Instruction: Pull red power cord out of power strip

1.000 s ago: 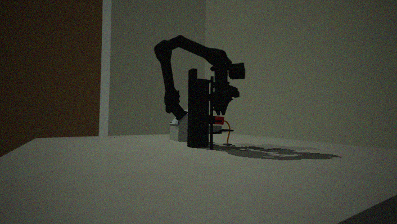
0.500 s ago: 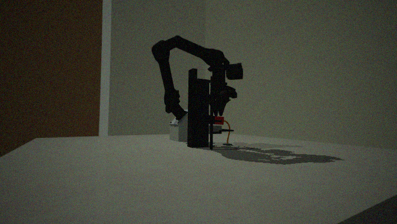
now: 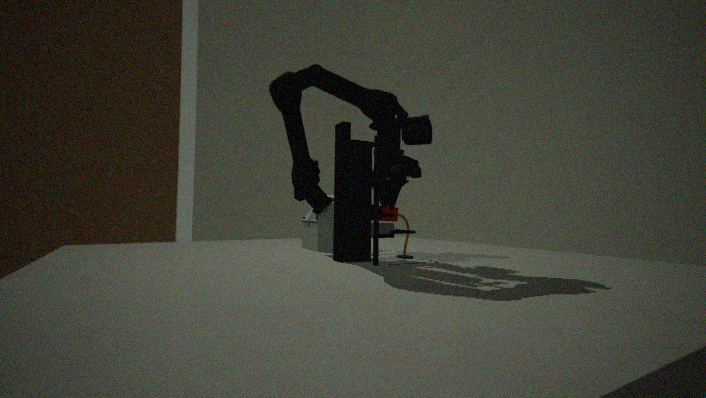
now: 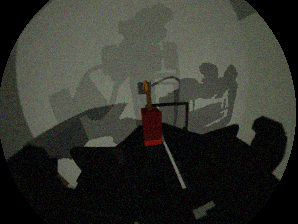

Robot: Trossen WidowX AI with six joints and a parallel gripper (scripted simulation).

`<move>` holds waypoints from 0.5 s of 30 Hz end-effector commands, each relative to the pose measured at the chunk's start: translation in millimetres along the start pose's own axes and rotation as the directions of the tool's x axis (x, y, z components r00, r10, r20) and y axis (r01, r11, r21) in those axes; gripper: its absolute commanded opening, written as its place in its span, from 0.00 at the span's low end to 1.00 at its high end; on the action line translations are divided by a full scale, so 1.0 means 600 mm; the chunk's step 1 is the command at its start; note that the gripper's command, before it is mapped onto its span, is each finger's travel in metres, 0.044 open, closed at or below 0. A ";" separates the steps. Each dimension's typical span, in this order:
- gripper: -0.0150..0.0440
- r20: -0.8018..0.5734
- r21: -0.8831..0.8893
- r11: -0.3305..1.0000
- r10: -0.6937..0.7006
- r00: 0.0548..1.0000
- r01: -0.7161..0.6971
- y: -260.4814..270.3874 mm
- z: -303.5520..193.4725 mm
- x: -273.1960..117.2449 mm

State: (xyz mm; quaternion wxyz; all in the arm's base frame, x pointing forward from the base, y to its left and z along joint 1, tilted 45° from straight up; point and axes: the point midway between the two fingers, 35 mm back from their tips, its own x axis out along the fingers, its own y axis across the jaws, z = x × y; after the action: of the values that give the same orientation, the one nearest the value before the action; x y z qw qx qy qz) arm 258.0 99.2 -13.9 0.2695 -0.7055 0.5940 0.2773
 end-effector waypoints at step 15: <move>0.25 0.002 -0.002 1.000 0.000 1.000 0.000 -0.002 0.020 -0.002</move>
State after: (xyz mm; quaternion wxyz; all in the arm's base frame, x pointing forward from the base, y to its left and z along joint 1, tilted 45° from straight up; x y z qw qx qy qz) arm 258.3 99.4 -15.2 0.2642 -0.7068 0.5966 0.2731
